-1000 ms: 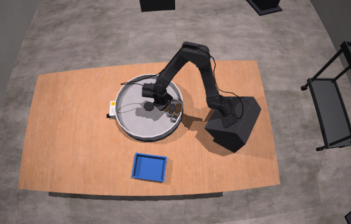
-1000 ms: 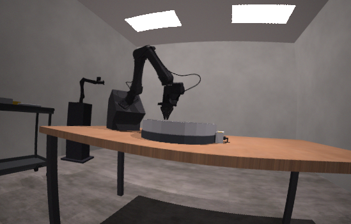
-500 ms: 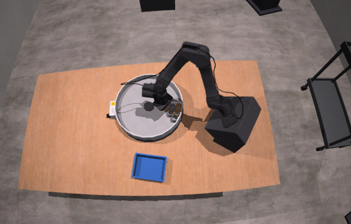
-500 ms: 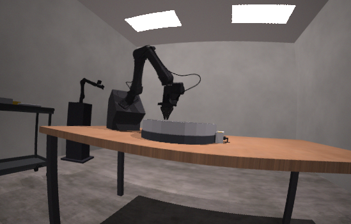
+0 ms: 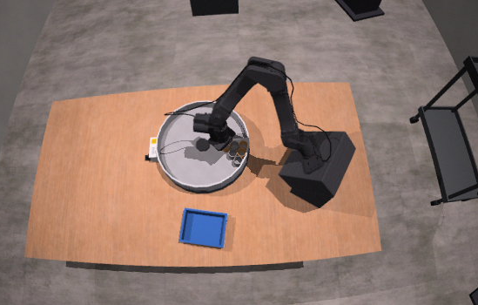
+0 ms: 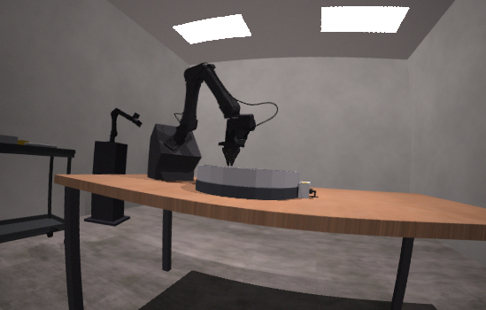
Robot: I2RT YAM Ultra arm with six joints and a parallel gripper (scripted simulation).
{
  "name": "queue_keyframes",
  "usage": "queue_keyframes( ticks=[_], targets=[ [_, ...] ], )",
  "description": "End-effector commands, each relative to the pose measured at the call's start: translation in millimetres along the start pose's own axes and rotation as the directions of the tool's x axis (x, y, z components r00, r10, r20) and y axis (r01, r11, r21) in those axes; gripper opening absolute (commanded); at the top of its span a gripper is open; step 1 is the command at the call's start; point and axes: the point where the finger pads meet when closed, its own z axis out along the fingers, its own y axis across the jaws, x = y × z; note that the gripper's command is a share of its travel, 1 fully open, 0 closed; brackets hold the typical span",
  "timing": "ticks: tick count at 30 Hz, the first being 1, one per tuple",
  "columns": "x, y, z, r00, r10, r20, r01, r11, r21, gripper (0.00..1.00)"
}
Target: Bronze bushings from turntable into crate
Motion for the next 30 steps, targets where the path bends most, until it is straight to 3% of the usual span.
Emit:
queue_keyframes(
  ticks=[1,6,7,9,30],
  targets=[
    [-9.0,3.8,2.6,1.000,0.007,0.015,-0.007,1.000,-0.013,0.15],
    [-0.2,0.7,10.3,1.000,-0.003,-0.003,0.003,1.000,-0.003,0.15],
    [-4.6,4.7,0.9,1.000,-0.001,0.023,0.002,1.000,-0.027,0.15],
    [-9.0,6.0,-0.9,0.999,0.006,0.033,-0.005,1.000,-0.031,0.15],
    [-9.5,6.2,-1.1,0.999,0.007,0.034,-0.006,1.000,-0.031,0.15]
  ],
)
